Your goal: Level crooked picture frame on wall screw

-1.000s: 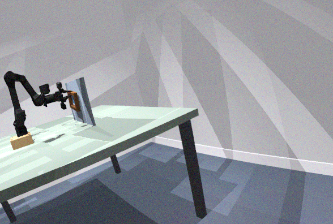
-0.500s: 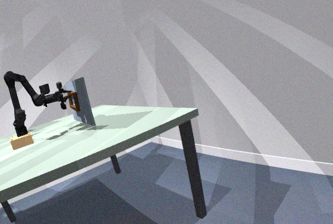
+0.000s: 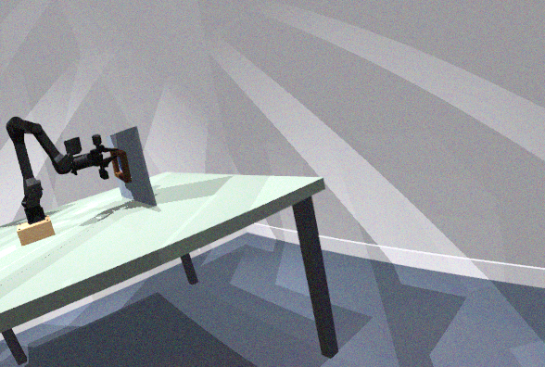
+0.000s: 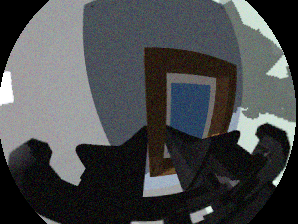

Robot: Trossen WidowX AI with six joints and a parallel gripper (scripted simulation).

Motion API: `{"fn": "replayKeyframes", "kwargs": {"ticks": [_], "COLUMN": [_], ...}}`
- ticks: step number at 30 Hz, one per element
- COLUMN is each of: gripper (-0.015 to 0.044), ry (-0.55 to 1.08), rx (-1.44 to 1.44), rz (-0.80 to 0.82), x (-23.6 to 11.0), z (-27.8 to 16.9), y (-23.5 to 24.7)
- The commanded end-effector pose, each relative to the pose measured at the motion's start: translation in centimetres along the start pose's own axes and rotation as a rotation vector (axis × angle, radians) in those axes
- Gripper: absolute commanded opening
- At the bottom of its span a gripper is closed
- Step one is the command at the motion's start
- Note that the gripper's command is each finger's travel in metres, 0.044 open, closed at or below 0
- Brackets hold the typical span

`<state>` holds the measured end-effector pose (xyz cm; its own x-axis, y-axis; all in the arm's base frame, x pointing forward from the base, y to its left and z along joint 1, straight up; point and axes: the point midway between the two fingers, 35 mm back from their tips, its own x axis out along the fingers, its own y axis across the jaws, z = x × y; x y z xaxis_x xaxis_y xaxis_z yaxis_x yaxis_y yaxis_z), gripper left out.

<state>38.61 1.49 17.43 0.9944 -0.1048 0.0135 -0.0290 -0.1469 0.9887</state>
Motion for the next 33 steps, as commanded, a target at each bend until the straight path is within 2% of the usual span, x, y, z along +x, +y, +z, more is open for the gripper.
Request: {"fn": "replayKeyframes", "kwargs": {"ticks": [1,33], "gripper": [0.0000,0.0000], "ry": [0.004,0.004], "rx": [-0.001,-0.001], "rz": [0.011,0.011], "x": [0.06,0.06], "z": [-0.10,-0.44], "y": [0.28,0.44]}}
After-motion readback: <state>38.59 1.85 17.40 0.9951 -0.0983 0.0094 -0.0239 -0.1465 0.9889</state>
